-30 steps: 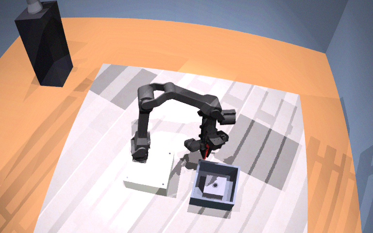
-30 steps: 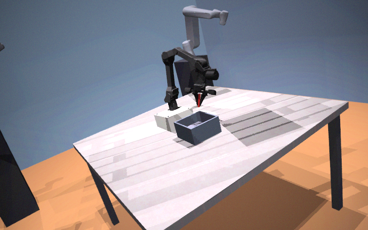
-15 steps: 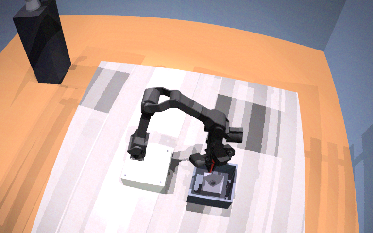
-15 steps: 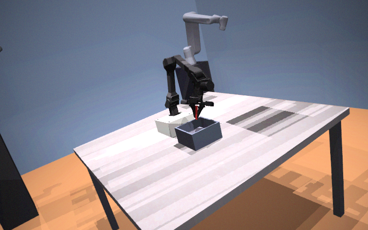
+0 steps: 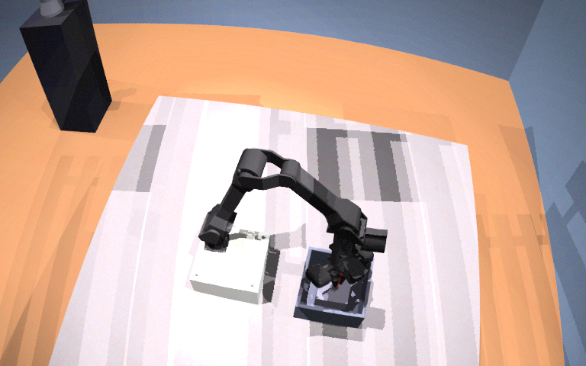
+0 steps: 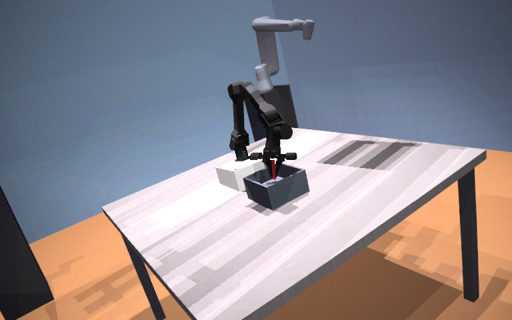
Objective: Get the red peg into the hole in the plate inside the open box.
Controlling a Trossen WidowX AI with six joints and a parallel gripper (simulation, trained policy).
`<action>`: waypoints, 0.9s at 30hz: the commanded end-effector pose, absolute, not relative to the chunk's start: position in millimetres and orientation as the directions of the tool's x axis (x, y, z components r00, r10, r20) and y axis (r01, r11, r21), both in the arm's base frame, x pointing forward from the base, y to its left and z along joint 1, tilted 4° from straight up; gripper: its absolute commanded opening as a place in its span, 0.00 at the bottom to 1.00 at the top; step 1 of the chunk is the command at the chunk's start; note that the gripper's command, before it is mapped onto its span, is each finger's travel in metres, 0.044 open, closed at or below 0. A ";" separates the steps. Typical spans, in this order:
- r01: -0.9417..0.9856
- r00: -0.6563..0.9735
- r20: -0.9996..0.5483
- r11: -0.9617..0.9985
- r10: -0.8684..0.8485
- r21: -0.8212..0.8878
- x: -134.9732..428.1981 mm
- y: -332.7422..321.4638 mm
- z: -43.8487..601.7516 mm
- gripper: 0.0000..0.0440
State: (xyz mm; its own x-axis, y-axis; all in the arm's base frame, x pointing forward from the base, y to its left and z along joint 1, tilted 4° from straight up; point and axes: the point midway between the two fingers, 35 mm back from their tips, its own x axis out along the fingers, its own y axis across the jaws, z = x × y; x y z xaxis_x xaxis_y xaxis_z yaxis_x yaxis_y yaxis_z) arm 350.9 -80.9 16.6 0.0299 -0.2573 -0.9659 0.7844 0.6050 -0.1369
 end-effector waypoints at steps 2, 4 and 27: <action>0.759 0.009 -0.978 0.638 -0.209 -0.130 350.3 -84.0 -3.7 0.39; 0.747 0.011 -0.979 0.653 -0.203 -0.127 354.4 -88.6 -5.7 0.45; 0.721 0.182 -0.982 0.685 -0.047 0.101 448.4 -99.6 34.3 1.00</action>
